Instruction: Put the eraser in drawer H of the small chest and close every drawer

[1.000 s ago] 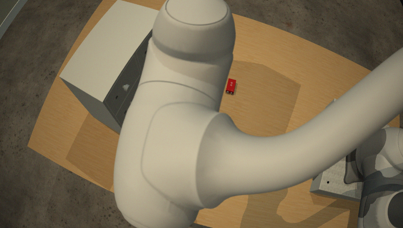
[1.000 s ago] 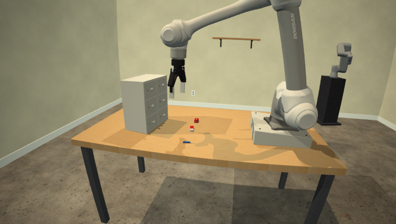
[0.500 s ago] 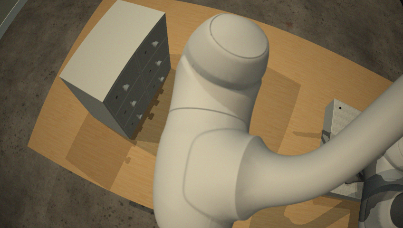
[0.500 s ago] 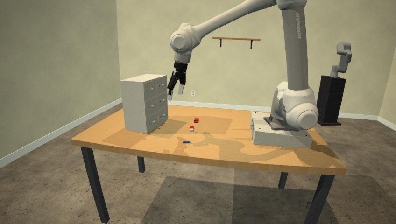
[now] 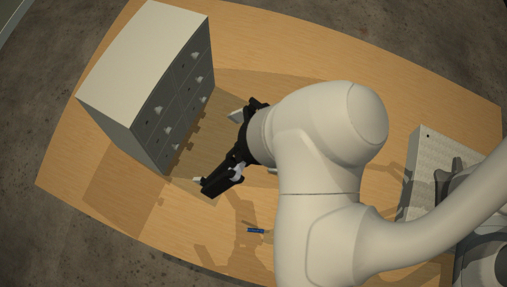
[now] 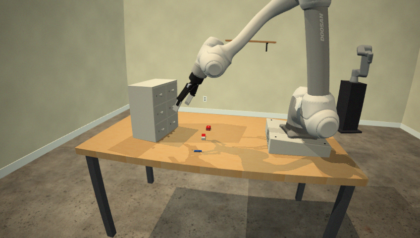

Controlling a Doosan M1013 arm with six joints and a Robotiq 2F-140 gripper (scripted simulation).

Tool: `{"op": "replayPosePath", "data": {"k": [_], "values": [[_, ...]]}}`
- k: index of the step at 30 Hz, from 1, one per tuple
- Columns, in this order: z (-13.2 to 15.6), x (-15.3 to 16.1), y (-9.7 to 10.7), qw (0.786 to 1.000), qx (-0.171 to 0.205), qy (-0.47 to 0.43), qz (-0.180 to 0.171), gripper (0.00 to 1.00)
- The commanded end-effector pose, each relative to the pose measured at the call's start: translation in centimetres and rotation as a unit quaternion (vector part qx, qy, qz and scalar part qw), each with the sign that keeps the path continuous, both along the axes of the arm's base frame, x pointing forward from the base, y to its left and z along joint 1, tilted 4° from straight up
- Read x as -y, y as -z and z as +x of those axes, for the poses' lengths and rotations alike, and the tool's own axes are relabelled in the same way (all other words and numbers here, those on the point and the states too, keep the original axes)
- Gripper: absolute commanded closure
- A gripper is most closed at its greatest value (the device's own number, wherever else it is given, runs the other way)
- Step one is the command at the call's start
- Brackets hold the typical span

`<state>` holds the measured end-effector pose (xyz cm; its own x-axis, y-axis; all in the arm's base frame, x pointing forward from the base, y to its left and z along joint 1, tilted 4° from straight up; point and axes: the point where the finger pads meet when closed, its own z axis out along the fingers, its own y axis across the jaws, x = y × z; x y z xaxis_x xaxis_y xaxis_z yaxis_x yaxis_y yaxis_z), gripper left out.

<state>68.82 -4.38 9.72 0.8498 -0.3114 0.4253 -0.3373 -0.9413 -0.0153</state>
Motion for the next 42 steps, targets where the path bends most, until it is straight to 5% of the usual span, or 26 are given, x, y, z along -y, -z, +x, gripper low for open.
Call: {"op": "replayPosePath", "data": {"k": [1,42], "values": [[0.5,0.4,0.7,0.999,0.037,0.006,-0.02,0.0],[2.8,1.3,3.4,0.981,0.18,0.007,-0.073,0.0]]}}
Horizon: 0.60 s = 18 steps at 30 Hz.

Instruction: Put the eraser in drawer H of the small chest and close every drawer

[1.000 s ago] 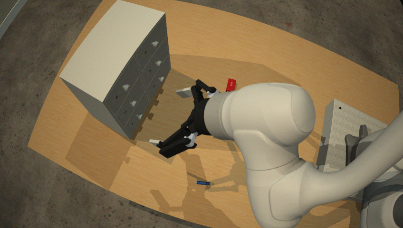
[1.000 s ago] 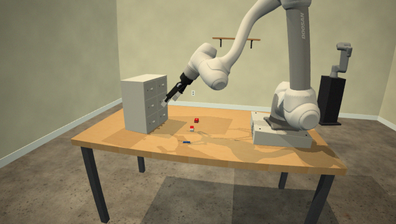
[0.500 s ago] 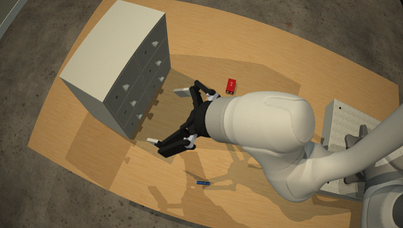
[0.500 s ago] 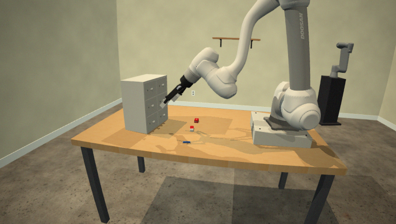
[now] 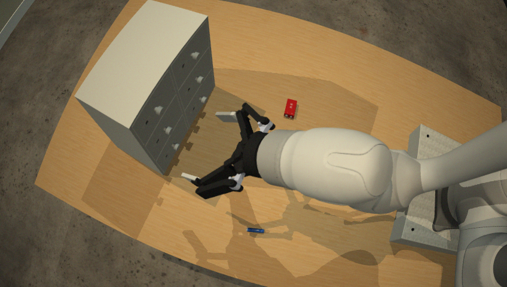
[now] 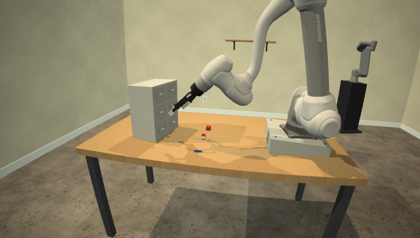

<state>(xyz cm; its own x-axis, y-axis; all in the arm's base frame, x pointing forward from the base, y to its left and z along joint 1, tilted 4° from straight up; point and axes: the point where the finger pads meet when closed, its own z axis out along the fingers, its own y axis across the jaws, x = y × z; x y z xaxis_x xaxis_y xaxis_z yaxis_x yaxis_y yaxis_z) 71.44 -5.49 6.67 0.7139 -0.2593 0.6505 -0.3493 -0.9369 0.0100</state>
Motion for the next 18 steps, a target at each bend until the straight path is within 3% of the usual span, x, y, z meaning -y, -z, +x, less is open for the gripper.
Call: {"op": "replayPosePath", "data": {"k": [1,4,18], "values": [[0.2,0.2,0.5,0.998,0.064,-0.001,-0.018,0.0],[0.3,0.2,0.5,0.997,0.07,-0.001,-0.019,0.0],[1.9,0.7,2.4,0.984,0.167,-0.002,-0.055,0.0]]}}
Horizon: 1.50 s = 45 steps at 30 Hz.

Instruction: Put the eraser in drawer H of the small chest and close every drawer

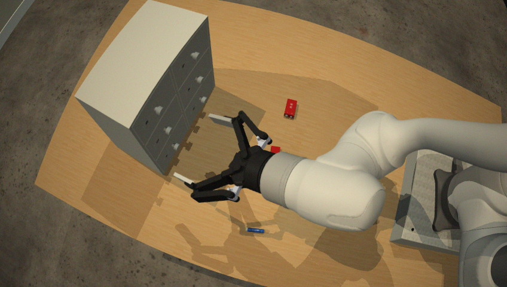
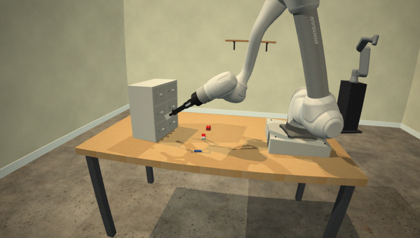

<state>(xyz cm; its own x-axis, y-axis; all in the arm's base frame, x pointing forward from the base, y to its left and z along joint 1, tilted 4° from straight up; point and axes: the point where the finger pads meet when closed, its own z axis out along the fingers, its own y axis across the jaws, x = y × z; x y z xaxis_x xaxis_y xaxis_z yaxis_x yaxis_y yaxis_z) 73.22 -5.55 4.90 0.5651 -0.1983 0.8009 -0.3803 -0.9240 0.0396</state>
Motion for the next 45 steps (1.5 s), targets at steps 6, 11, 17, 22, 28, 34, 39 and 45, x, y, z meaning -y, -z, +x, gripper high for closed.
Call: {"op": "replayPosePath", "data": {"k": [6,11,17,22,28,34,39,45], "values": [[0.4,0.7,0.9,0.996,0.087,-0.02,-0.011,0.0],[0.6,0.8,1.2,0.995,0.101,-0.02,-0.017,0.0],[0.7,0.9,1.3,0.994,0.109,-0.02,-0.02,0.0],[0.7,0.9,1.4,0.993,0.11,-0.02,-0.02,0.0],[0.7,0.9,1.4,0.993,0.111,-0.02,-0.02,0.0],[0.7,0.8,2.0,0.993,0.111,-0.02,-0.02,0.0],[0.7,0.8,2.5,0.993,0.111,-0.02,-0.02,0.0],[0.6,0.8,3.0,0.993,0.111,-0.02,-0.02,0.0]]}}
